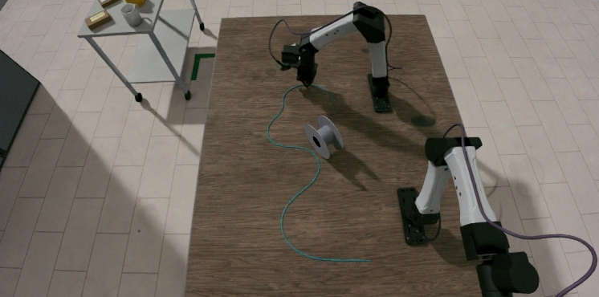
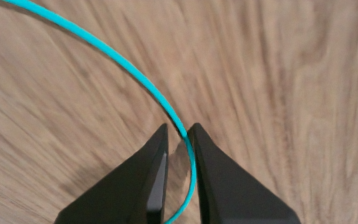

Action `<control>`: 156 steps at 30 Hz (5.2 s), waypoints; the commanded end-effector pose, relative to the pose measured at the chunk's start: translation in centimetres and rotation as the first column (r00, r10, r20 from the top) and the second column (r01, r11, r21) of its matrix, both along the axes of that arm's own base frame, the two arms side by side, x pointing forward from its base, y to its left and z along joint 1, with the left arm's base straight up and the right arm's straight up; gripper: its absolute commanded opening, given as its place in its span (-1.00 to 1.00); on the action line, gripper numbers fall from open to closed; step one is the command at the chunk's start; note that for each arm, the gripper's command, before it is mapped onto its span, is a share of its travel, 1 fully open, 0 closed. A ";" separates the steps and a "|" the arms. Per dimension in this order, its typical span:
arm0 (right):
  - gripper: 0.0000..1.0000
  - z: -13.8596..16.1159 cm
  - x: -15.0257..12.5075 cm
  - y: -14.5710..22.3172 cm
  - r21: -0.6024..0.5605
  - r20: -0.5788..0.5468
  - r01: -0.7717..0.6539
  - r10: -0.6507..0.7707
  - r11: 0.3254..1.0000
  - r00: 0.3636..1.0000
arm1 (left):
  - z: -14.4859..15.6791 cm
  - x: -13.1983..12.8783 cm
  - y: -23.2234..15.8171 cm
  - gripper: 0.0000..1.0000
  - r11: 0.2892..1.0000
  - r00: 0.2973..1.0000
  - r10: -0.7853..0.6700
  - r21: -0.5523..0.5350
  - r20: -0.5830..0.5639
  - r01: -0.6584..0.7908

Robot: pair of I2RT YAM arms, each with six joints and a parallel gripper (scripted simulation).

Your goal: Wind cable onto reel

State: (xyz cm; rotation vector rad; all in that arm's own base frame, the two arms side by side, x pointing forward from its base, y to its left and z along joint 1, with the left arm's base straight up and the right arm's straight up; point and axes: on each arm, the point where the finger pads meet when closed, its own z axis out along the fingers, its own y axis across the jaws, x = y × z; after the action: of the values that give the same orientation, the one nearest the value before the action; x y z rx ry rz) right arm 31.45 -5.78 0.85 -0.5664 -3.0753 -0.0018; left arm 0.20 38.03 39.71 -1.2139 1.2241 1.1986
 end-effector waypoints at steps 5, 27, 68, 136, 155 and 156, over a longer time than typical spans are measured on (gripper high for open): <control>-0.80 0.0 -0.2 -0.3 -0.002 0.004 0.006 -0.006 1.000 1.000 | -0.1 -0.2 0.0 1.00 1.000 1.000 0.012 0.005 0.006 -0.012; -1.00 1.4 0.2 -0.6 -0.007 0.030 0.006 -0.006 1.000 1.000 | -0.1 -0.2 0.0 1.00 1.000 1.000 0.012 0.005 0.006 -0.012; -1.00 3.7 1.0 0.0 -0.006 0.028 0.002 -0.002 1.000 1.000 | -0.1 -0.2 0.0 1.00 1.000 1.000 0.012 0.005 0.006 -0.012; -1.00 13.8 -0.1 0.1 0.189 0.137 0.354 -0.382 0.916 0.914 | -0.1 -0.2 0.0 1.00 1.000 1.000 0.012 0.005 0.006 -0.012; -1.00 18.3 0.0 -0.1 0.303 0.150 0.513 -0.572 0.803 0.807 | -0.1 -0.2 0.0 1.00 1.000 1.000 0.012 0.005 0.006 -0.012; -1.00 18.5 0.0 -0.1 0.307 0.150 0.518 -0.578 0.799 0.802 | -0.1 -0.2 0.0 1.00 1.000 1.000 0.012 0.005 0.006 -0.012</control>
State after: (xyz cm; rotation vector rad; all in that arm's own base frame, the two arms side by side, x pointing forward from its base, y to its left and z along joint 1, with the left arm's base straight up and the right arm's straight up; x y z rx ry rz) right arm 31.33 -5.82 17.53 -1.4420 -2.9172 -0.4331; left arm 0.20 38.03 39.71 -1.2139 1.2241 1.1986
